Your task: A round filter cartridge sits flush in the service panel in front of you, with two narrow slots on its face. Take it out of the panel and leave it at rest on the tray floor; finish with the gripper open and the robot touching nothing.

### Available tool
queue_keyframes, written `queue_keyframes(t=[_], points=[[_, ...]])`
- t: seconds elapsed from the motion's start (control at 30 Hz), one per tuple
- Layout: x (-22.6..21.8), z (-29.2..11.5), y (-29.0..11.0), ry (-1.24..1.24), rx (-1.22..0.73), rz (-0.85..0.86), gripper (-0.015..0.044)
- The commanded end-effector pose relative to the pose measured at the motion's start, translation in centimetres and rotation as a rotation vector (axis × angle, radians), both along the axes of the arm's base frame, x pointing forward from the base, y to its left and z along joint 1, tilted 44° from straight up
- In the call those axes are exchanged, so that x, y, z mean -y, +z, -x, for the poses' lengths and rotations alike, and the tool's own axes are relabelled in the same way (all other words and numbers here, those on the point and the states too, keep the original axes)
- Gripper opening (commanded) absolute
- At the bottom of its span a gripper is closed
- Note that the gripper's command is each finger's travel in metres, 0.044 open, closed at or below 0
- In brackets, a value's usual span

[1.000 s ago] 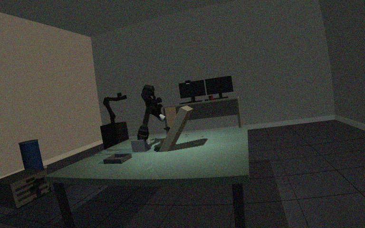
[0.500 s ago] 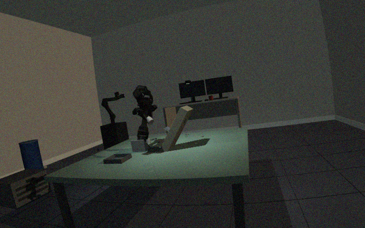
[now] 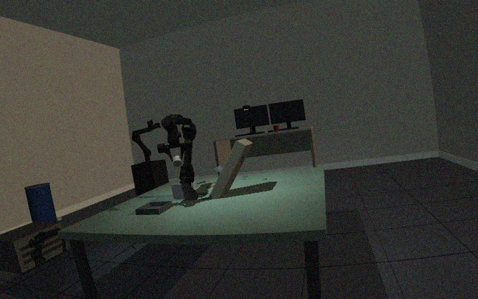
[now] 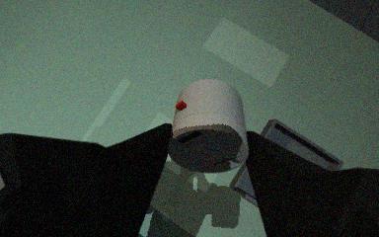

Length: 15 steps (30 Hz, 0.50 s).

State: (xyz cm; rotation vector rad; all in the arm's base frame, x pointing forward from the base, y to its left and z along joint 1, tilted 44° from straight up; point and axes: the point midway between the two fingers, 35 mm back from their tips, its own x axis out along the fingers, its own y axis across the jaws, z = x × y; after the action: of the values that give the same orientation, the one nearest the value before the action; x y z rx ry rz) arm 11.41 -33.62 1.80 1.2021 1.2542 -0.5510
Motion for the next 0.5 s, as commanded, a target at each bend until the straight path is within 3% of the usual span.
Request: queue_keyframes(t=[0.0,0.47], points=[[0.4,0.2,-0.1,-0.026,-0.018,0.01,0.0],[-1.0,6.8,-6.1,-0.203,-0.187,0.005,0.0]])
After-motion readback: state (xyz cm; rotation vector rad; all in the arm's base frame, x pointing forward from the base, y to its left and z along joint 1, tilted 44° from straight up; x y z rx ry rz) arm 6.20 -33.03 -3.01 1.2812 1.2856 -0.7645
